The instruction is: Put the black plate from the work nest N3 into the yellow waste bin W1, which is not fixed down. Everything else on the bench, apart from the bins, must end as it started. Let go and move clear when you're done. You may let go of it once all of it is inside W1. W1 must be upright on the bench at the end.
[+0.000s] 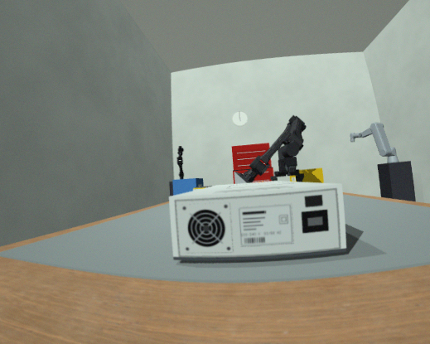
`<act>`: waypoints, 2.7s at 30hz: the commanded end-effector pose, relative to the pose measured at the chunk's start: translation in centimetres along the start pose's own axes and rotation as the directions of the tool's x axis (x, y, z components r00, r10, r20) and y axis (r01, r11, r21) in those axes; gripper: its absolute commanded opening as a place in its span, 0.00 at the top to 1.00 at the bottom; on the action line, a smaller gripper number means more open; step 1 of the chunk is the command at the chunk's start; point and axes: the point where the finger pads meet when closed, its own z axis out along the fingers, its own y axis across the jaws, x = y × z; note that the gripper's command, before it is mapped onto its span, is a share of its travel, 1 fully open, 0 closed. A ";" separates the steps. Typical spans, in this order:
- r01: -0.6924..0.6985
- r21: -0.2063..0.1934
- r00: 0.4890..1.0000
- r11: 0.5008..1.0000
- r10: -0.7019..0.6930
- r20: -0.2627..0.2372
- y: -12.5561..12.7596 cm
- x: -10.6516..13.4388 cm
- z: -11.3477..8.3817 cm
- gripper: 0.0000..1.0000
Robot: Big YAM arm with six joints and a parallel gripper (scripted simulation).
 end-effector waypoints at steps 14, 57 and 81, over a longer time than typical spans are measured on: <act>0.005 -0.001 1.000 1.000 -0.005 0.021 0.3 -0.9 0.4 0.00; 0.005 -0.001 1.000 1.000 -0.005 0.021 0.3 -0.9 0.4 1.00; -0.012 -0.002 0.999 1.000 0.012 0.032 0.3 -1.4 -0.6 1.00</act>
